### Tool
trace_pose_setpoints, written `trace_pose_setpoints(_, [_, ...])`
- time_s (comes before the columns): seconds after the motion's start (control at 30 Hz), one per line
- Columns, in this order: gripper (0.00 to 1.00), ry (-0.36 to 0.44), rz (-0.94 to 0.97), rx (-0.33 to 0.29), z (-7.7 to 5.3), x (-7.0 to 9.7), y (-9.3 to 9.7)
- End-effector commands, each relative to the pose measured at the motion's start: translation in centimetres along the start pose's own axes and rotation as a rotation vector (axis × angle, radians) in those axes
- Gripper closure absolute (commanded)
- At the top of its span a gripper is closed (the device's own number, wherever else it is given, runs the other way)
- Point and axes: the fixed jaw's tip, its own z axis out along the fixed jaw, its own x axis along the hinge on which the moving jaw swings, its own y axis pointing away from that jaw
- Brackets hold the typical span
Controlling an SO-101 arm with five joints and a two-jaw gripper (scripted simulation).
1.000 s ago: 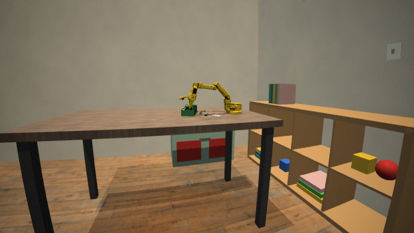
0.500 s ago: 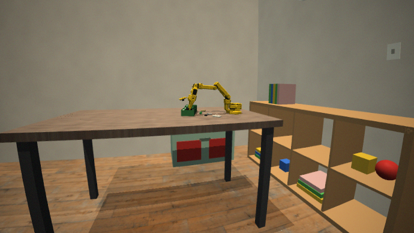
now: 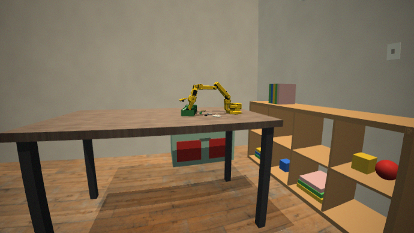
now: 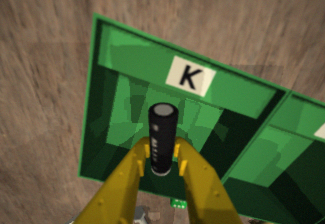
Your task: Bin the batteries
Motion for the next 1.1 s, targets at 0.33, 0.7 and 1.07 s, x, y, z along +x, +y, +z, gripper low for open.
trace_pose_setpoints(0.33, [1.0,-0.092,0.0,-0.004,-1.51,-1.28,0.28])
trace_pose_setpoints(0.7, [1.0,-0.092,0.0,-0.004,-1.25,-1.23,0.28])
trace_pose_setpoints(1.07, [0.94,-0.092,0.0,-0.004,-1.25,-1.23,0.28])
